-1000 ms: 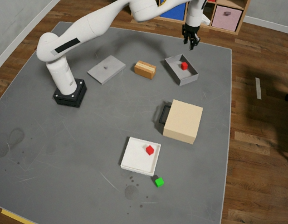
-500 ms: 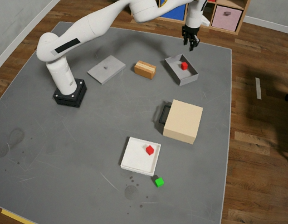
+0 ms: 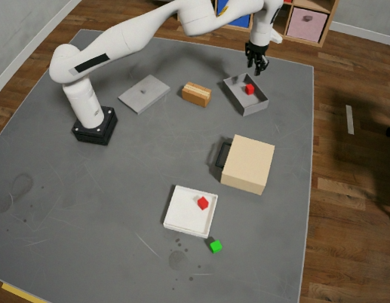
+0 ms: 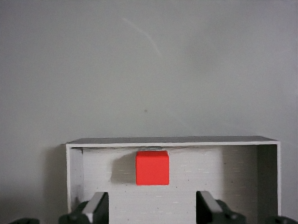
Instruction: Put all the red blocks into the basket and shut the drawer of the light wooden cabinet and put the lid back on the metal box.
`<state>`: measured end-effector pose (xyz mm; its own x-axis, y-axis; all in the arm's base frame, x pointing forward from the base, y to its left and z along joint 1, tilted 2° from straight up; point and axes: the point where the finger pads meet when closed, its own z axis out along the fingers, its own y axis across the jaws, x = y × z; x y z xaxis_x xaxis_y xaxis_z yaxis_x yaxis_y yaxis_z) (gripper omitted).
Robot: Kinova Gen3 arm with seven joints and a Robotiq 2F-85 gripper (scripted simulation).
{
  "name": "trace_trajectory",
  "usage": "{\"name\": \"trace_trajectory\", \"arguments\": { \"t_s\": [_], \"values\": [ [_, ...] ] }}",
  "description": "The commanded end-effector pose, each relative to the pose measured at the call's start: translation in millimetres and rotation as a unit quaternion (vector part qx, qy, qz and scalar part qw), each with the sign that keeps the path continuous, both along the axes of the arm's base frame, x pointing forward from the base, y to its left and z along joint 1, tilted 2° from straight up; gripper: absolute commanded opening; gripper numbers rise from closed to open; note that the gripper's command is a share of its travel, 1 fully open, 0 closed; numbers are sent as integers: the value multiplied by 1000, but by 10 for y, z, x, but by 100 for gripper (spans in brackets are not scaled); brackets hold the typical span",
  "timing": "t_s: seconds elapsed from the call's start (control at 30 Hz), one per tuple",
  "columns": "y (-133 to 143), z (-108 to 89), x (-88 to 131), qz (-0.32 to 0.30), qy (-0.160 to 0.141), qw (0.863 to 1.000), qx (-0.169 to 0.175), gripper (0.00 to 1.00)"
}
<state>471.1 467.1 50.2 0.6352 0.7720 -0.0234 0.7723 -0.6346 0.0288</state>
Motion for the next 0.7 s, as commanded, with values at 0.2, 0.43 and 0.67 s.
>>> {"name": "trace_trajectory", "arguments": {
  "t_s": [0.2,0.43,0.67],
  "values": [
    [-3,-296,11,0,-1,1000,1,59],
    [-10,-529,14,0,-1,1000,1,59],
    [-13,-650,16,0,-1,1000,1,59]
  ]
}}
